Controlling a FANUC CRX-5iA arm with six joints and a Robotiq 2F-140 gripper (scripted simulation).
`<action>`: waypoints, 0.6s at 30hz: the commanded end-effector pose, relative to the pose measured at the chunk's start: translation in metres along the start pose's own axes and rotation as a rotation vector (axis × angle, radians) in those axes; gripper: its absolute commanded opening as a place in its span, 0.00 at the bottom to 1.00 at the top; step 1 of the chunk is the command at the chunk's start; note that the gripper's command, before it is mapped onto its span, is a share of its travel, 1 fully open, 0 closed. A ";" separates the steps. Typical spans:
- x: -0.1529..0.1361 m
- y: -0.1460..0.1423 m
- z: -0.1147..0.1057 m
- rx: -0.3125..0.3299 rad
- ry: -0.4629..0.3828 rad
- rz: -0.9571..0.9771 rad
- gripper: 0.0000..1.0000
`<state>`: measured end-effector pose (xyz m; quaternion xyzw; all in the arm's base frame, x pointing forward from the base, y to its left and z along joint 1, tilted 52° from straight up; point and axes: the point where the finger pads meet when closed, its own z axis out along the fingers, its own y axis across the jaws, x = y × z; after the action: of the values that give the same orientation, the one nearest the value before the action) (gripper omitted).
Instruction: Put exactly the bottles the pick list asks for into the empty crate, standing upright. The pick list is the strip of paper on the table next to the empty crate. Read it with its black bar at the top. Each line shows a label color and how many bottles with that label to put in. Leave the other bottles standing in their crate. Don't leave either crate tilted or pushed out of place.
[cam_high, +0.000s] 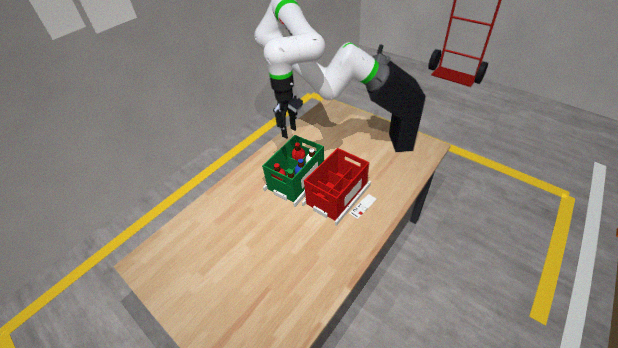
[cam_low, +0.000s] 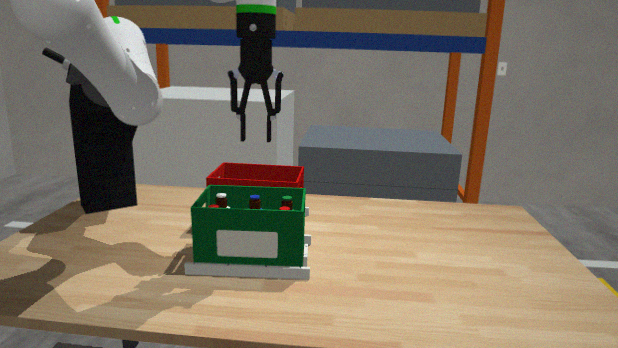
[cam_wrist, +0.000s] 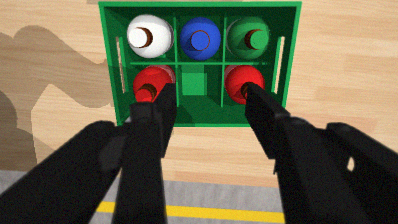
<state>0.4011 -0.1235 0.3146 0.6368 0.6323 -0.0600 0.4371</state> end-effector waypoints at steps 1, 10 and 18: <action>-0.004 -0.009 0.009 -0.001 0.000 0.091 0.44; -0.015 -0.032 0.033 -0.001 0.001 0.324 0.44; -0.028 -0.059 0.060 -0.001 0.001 0.591 0.44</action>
<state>0.3763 -0.1826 0.2741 0.7759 0.4530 0.0505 0.4361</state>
